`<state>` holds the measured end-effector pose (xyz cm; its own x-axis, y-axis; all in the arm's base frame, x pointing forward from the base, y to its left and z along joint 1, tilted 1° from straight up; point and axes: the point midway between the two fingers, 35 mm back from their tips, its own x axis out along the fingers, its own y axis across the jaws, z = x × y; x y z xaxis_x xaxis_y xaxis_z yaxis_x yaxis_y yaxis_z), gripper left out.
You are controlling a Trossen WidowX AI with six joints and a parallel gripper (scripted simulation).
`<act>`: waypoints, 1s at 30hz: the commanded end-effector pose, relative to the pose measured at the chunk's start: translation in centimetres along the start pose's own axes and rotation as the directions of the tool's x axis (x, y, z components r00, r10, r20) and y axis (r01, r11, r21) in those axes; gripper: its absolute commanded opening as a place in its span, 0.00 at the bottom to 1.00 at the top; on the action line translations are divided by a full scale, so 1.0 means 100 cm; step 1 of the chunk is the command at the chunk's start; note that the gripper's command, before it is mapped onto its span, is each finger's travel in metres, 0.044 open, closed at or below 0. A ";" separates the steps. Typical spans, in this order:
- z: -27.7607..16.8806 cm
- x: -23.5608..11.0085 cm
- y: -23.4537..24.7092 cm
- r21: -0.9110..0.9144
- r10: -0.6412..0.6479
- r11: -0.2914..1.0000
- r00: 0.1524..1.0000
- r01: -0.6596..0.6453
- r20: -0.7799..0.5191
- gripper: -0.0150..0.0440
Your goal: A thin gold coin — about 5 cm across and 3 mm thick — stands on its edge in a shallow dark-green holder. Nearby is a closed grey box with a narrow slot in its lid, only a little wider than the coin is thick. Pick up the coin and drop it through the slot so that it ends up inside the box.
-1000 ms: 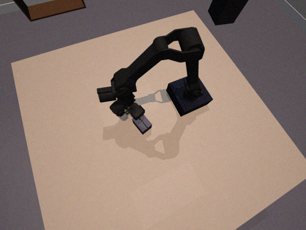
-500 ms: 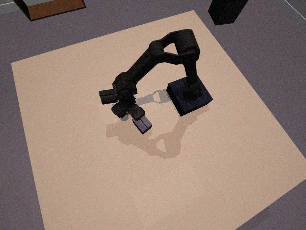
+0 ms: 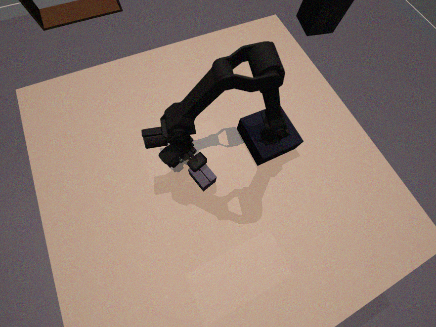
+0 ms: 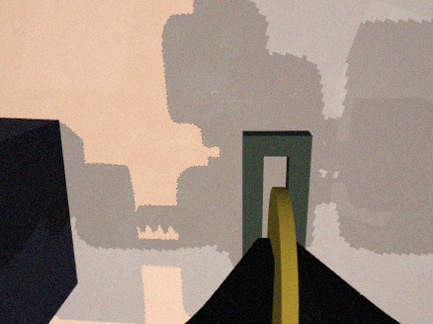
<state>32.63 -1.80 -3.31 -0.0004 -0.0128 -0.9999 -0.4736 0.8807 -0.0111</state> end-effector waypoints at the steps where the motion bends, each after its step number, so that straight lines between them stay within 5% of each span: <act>1: 0.001 -0.003 0.000 -0.005 0.002 1.000 1.000 -0.002 0.004 0.25; 30: 0.003 -0.076 -0.002 -0.005 0.002 1.000 1.000 -0.002 0.004 0.25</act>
<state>32.85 -1.77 3.29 -0.0065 -0.0125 -0.9999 -0.4748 0.8801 -0.0079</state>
